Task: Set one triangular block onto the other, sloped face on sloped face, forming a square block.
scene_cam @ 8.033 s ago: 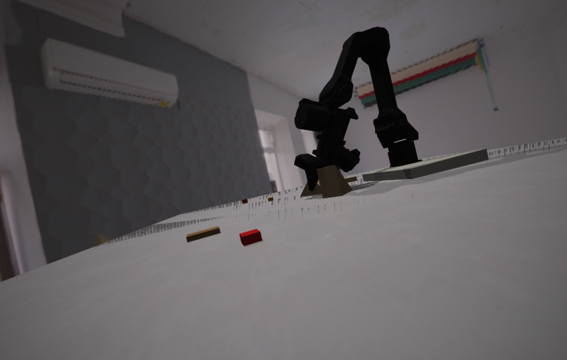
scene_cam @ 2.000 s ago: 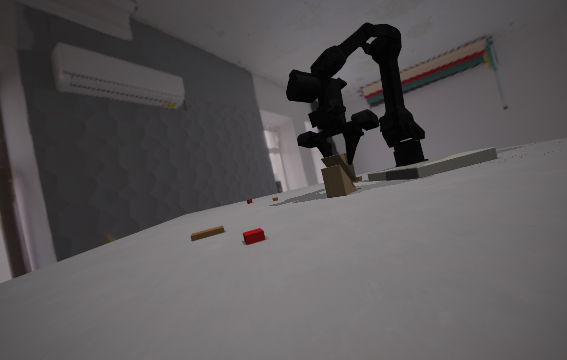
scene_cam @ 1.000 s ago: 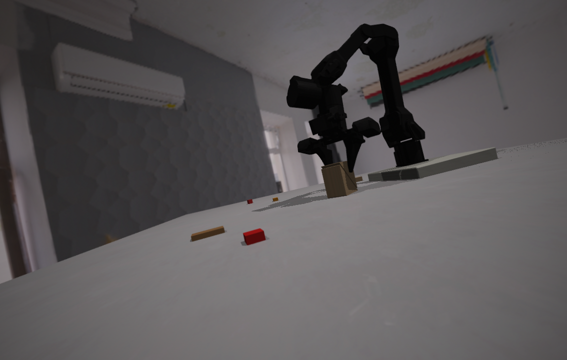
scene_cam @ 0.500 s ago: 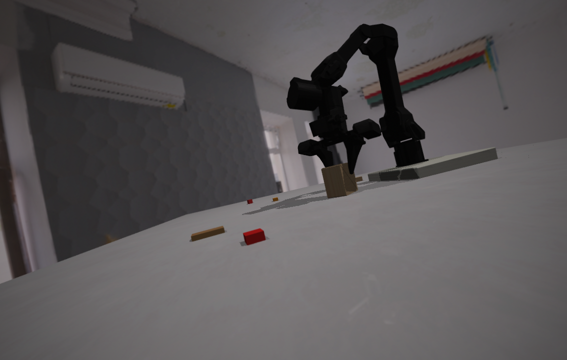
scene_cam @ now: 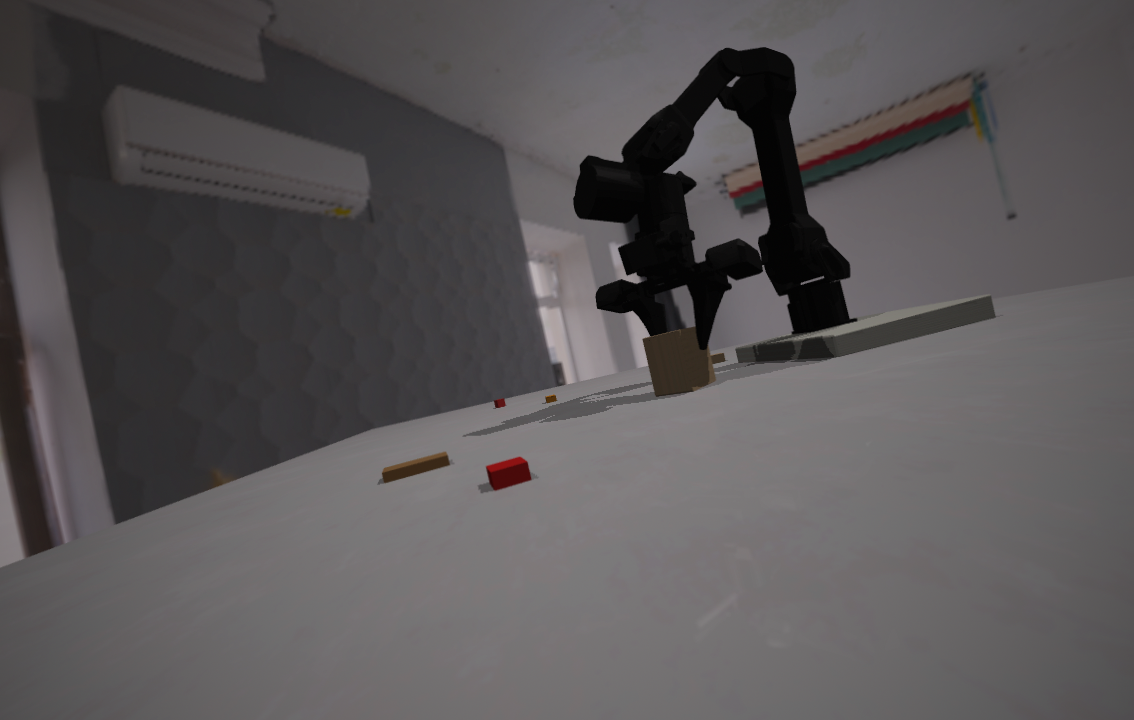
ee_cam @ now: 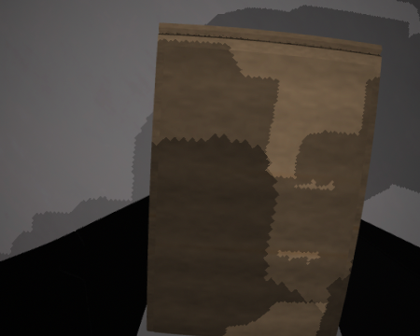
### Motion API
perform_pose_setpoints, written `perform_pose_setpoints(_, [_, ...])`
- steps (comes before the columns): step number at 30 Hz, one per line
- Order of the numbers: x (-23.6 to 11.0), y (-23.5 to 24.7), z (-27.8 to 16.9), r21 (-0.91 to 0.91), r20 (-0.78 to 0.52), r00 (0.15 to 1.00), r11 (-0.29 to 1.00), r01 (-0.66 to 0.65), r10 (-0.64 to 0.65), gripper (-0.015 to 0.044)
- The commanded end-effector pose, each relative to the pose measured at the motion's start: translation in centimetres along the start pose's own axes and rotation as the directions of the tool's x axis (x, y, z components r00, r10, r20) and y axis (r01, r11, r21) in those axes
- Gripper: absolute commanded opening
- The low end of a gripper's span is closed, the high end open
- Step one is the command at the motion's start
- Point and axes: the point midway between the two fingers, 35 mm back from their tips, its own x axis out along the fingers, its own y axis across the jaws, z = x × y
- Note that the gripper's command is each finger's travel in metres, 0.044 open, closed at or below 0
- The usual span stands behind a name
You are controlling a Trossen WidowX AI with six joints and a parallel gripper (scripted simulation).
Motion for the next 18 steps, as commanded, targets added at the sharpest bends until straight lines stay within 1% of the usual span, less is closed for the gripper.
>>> perform_pose_setpoints(1, [-0.01,0.00,0.00,0.000,0.000,1.000,1.000,0.000,0.000,0.0000])
perform_pose_setpoints(8, [0.05,-0.04,0.00,0.004,-0.001,1.000,1.000,0.003,-0.003,0.0000])
perform_pose_setpoints(18, [0.01,0.00,-0.01,0.000,0.000,1.000,1.000,0.000,0.000,0.0263])
